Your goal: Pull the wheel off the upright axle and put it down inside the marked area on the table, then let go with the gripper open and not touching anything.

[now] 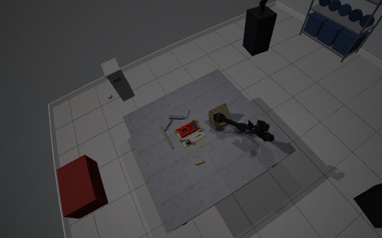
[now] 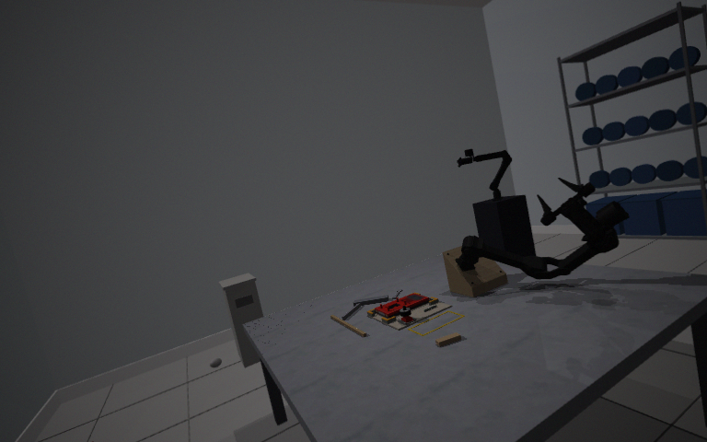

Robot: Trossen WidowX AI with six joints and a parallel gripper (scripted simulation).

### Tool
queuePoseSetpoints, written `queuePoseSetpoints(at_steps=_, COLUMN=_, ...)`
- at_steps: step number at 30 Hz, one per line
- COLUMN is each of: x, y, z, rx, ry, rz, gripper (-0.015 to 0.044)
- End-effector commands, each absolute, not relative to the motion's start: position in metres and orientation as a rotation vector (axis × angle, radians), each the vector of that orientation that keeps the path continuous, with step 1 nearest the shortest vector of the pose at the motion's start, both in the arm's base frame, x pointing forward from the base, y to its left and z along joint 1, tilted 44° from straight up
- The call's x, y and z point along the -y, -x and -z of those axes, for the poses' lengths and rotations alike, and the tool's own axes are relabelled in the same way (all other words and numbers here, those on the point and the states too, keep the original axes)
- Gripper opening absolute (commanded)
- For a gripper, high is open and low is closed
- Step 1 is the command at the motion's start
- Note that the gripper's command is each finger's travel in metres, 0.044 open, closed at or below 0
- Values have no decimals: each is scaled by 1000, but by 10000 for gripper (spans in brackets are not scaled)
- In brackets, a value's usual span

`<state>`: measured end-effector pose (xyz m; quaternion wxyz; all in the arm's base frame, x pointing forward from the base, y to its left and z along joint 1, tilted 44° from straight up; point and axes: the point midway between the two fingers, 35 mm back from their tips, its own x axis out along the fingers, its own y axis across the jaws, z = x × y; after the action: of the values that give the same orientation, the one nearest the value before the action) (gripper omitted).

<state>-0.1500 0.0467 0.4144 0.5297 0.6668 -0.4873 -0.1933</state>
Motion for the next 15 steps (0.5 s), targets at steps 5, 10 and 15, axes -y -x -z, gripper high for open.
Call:
queuePoseSetpoints(at_steps=5, x=-29, y=125, z=-423, rx=1035, ry=-1602, rz=514, gripper=300)
queuePoseSetpoints(at_steps=10, x=5, y=63, z=-440, rx=759, ry=-1627, rz=598, gripper=300)
queuePoseSetpoints(at_steps=15, x=37, y=-19, z=-444, rx=418, ry=-1639, rz=664, gripper=300)
